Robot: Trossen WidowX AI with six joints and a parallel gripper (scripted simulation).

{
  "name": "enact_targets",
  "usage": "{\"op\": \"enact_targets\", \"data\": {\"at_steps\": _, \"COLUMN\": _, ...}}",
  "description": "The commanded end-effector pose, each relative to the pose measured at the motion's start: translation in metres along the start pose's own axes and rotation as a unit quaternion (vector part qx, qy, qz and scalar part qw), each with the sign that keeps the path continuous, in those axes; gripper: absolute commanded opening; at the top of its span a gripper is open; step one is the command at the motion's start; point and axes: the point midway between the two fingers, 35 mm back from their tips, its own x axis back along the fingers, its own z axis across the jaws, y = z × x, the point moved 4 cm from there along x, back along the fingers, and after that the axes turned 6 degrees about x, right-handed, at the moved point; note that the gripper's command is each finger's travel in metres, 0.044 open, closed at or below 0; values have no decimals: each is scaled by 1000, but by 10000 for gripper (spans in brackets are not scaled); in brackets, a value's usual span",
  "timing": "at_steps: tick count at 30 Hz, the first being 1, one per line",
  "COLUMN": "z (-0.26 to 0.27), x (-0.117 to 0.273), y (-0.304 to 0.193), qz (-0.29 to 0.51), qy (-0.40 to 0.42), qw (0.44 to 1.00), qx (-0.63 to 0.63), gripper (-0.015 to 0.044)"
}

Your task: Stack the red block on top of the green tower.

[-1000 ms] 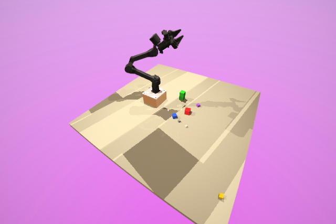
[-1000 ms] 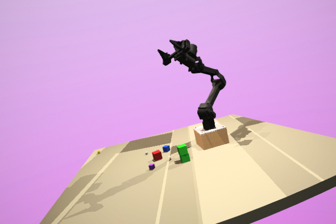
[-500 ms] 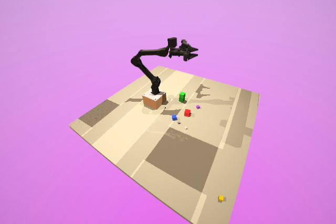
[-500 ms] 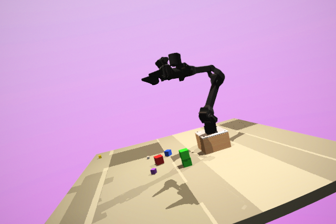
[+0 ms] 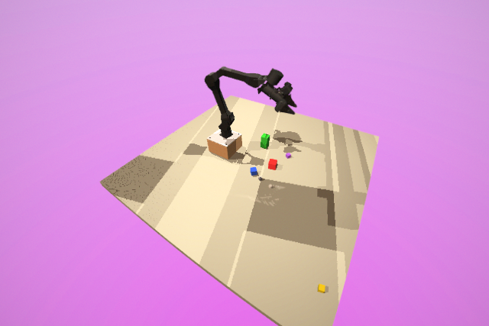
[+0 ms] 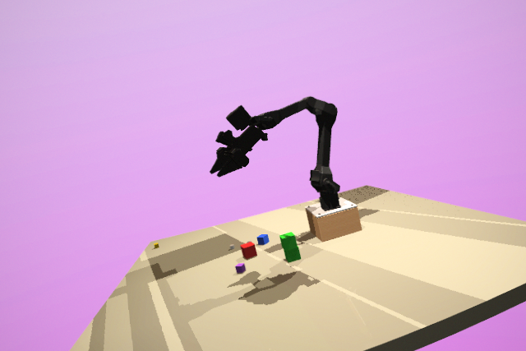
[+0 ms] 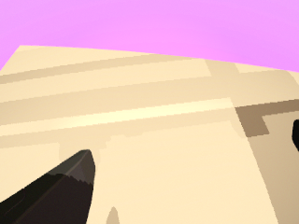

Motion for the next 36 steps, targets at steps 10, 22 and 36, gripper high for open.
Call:
{"op": "enact_targets", "data": {"at_steps": 10, "z": -42, "x": -61, "y": -82, "qz": 245, "qy": 12, "qw": 969, "qx": 14, "gripper": 440}}
{"op": "enact_targets", "data": {"at_steps": 22, "z": -76, "x": -82, "y": -172, "qz": 454, "qy": 75, "qw": 887, "qx": -19, "gripper": 440}}
{"op": "enact_targets", "data": {"at_steps": 36, "z": -66, "x": -111, "y": -223, "qz": 477, "qy": 86, "qw": 874, "qx": -26, "gripper": 440}}
